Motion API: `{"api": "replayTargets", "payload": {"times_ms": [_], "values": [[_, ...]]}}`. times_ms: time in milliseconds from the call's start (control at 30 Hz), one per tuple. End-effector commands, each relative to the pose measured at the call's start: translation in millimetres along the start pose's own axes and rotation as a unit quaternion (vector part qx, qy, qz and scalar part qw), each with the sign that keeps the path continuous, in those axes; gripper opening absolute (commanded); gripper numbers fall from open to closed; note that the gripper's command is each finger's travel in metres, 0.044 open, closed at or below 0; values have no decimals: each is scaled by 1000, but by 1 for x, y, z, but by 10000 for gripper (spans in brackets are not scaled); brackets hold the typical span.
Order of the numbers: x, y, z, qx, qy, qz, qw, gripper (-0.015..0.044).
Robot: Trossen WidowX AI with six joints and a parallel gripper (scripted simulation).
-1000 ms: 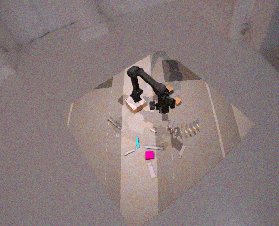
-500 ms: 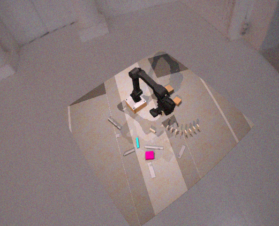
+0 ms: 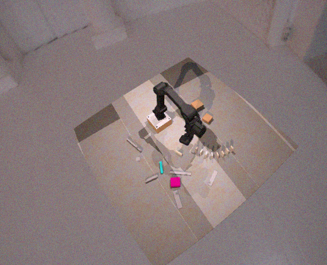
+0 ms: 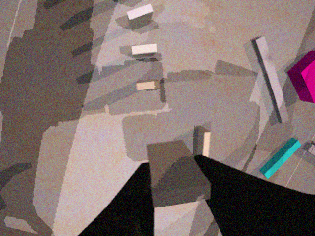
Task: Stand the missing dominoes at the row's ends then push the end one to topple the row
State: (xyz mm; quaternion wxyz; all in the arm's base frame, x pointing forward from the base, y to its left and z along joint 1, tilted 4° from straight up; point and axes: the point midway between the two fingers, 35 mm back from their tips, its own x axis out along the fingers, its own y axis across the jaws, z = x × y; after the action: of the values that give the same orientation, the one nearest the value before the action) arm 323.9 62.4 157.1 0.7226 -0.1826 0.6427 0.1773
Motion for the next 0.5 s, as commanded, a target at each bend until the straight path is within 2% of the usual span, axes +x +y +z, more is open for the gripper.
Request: {"api": "replayTargets", "payload": {"times_ms": [0, 467], "values": [[19, 0, 2, -5, 7, 6, 1000, 107], [96, 0, 3, -5, 7, 6, 1000, 107]]}}
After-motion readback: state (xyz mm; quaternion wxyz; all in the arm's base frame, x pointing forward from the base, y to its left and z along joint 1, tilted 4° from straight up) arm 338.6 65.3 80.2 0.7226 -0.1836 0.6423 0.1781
